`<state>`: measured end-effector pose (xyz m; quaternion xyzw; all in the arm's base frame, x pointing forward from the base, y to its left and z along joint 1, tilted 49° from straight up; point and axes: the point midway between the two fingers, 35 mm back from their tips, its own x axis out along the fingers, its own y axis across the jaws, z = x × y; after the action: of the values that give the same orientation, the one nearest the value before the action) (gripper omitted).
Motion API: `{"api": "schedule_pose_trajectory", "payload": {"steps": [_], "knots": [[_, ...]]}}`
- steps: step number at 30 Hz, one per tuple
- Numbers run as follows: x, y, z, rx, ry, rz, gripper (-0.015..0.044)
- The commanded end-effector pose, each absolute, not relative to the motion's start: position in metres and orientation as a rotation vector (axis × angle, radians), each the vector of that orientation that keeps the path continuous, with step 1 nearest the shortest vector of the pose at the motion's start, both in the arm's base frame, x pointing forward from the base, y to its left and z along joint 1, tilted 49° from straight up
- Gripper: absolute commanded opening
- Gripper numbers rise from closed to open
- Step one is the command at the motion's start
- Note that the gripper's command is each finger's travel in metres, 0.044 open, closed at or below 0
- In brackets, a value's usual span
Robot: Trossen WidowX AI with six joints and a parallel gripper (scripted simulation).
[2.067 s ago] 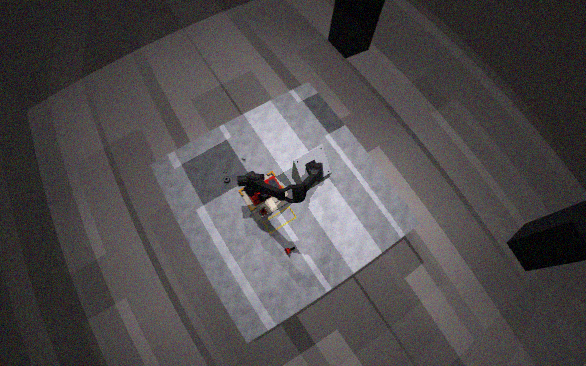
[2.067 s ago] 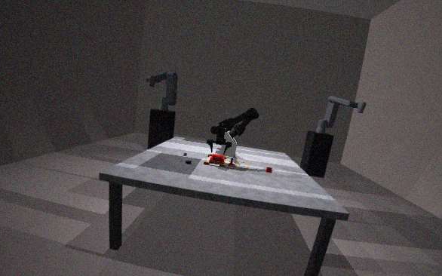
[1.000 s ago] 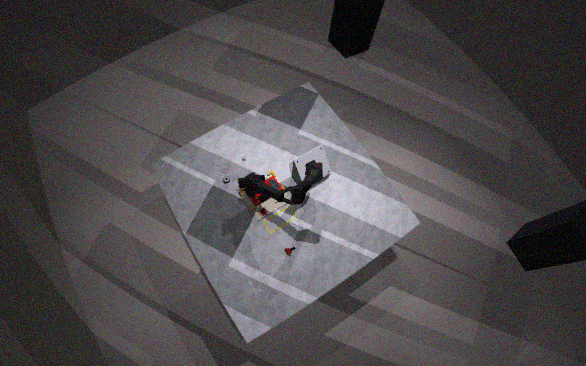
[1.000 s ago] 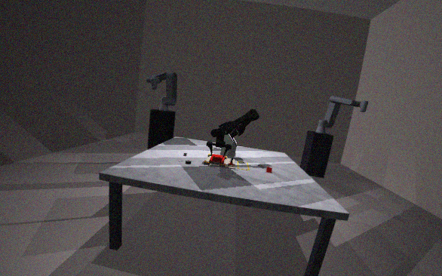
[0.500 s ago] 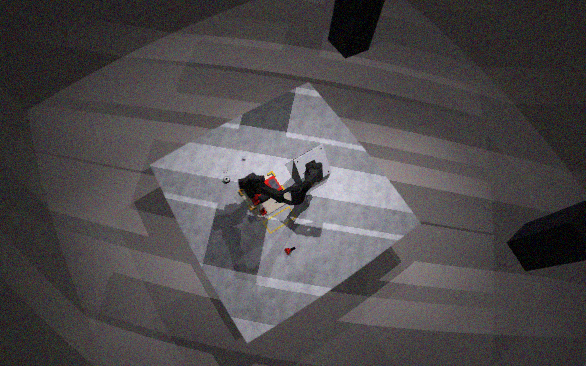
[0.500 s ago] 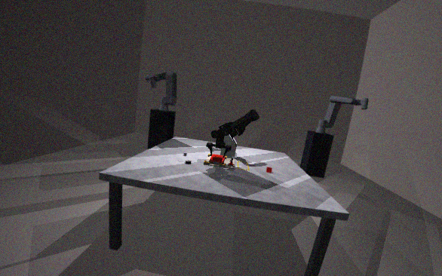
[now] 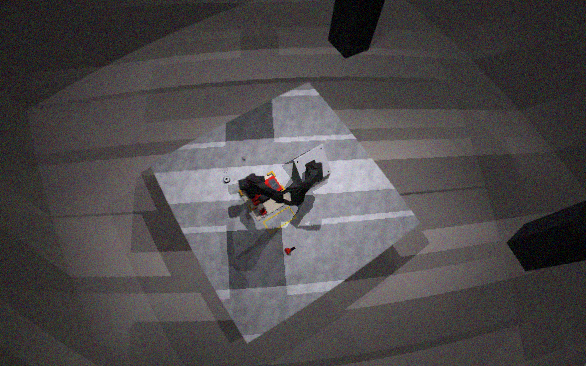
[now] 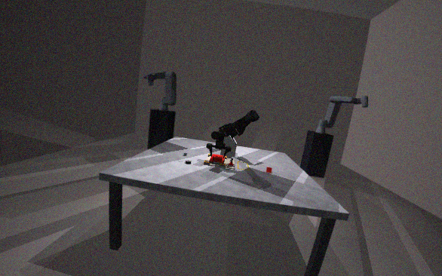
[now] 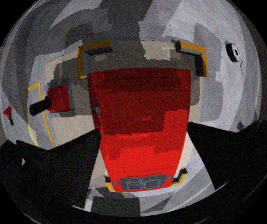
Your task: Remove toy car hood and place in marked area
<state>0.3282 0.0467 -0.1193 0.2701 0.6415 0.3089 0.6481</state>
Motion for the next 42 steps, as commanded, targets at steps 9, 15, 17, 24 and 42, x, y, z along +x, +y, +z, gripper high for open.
{"api": "schedule_pose_trajectory", "payload": {"steps": [9,15,17,24,42], "knots": [[0.328,0.047,-0.12,0.614,1.459,0.702,0.0328],[0.328,0.047,-0.12,0.614,1.459,0.702,0.0268],[0.328,0.047,-0.119,0.614,1.459,0.702,0.0216],[0.328,0.043,-0.117,0.614,1.459,0.701,0.0032],[0.329,0.034,-0.109,0.614,1.458,0.7,0.0]]}}
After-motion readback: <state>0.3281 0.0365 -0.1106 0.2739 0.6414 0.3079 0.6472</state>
